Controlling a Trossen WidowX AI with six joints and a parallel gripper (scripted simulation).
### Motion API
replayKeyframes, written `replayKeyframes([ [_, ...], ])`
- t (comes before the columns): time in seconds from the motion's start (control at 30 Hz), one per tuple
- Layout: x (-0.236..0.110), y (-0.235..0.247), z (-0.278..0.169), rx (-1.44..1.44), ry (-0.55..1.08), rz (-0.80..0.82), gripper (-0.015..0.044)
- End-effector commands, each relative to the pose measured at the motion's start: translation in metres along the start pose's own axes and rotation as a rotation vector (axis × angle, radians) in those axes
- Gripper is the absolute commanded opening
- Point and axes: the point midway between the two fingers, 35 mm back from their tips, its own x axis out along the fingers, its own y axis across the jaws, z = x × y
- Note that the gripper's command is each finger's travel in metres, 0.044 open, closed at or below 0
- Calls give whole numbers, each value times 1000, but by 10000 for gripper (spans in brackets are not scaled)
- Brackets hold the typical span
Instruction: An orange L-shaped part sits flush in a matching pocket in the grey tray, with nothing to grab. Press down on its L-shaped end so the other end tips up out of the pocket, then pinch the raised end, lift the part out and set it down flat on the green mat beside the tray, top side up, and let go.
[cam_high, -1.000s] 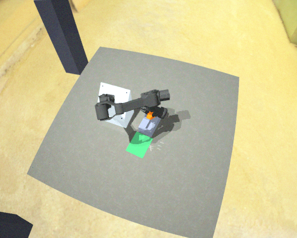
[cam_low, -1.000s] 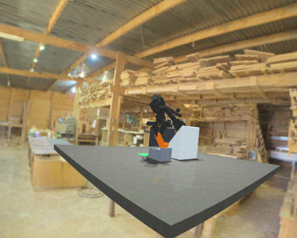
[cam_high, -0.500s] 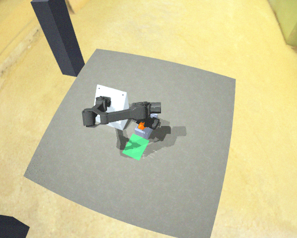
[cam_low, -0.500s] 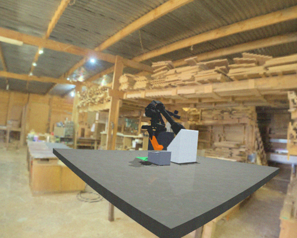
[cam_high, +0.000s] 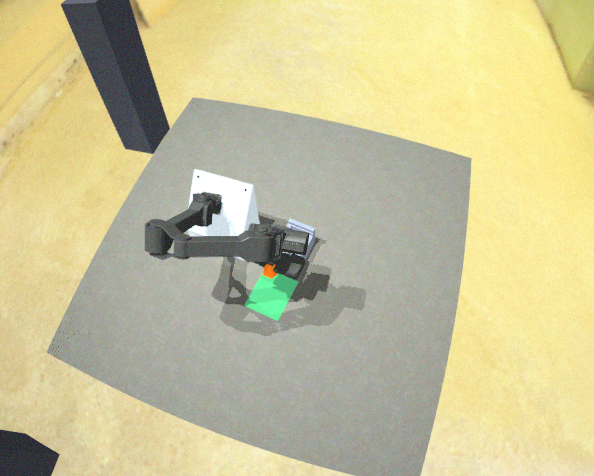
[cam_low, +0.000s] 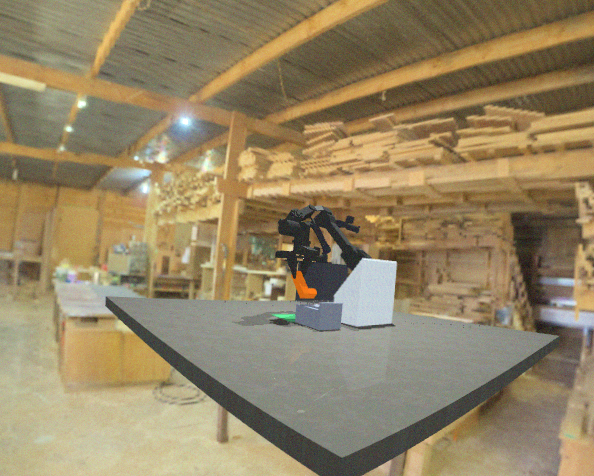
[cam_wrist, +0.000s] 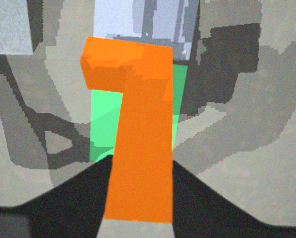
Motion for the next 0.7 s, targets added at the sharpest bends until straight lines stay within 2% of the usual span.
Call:
replayKeyframes([
  [0.0,0,3,-18,-3,4,0,0],
  [0.17,0,6,-36,-3,5,0,0],
  [0.67,16,6,-36,-3,5,0,0],
])
